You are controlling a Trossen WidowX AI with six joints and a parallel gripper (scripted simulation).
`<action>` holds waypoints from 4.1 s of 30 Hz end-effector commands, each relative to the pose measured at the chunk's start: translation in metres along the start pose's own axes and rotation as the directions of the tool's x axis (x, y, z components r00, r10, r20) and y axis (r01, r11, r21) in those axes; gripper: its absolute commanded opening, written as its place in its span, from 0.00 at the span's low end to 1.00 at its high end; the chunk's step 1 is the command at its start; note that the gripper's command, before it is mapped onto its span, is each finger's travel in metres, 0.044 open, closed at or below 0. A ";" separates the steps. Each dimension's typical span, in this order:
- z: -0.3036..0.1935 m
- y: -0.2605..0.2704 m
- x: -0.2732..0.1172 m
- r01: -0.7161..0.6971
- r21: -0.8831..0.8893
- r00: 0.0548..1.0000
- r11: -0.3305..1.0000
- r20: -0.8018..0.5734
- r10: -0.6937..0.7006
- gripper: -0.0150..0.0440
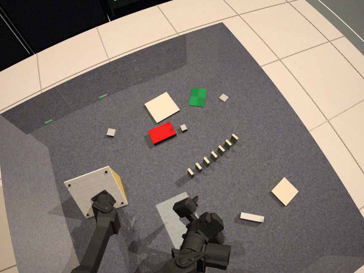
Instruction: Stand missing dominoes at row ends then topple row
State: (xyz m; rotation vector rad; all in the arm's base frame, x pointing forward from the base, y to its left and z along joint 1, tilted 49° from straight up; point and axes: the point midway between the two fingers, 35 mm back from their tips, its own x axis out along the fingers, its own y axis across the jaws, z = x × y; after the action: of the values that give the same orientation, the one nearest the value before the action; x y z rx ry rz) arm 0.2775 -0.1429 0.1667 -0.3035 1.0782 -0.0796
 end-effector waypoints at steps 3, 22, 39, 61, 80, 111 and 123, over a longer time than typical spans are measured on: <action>-0.006 0.006 -0.021 0.205 -0.060 0.862 0.977 -0.462 -0.209 1.00; 0.007 -0.006 -0.053 0.437 -0.255 0.635 0.862 -0.592 -0.497 1.00; -0.032 -0.039 -0.012 0.441 -0.255 0.634 0.861 -0.590 -0.500 1.00; -0.040 -0.046 -0.004 0.442 -0.256 0.633 0.860 -0.590 -0.501 0.47; 0.023 0.012 -0.075 0.423 -0.298 0.703 0.856 -0.487 -0.518 0.44; 0.009 0.145 0.056 0.427 -0.251 0.643 0.868 -0.591 -0.487 0.44; -0.022 0.118 0.090 0.429 -0.251 0.642 0.867 -0.590 -0.489 0.44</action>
State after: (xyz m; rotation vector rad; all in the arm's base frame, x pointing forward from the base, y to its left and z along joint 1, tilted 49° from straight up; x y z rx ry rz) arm 0.2947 -0.0427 0.0550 -0.6586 1.6736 -0.6425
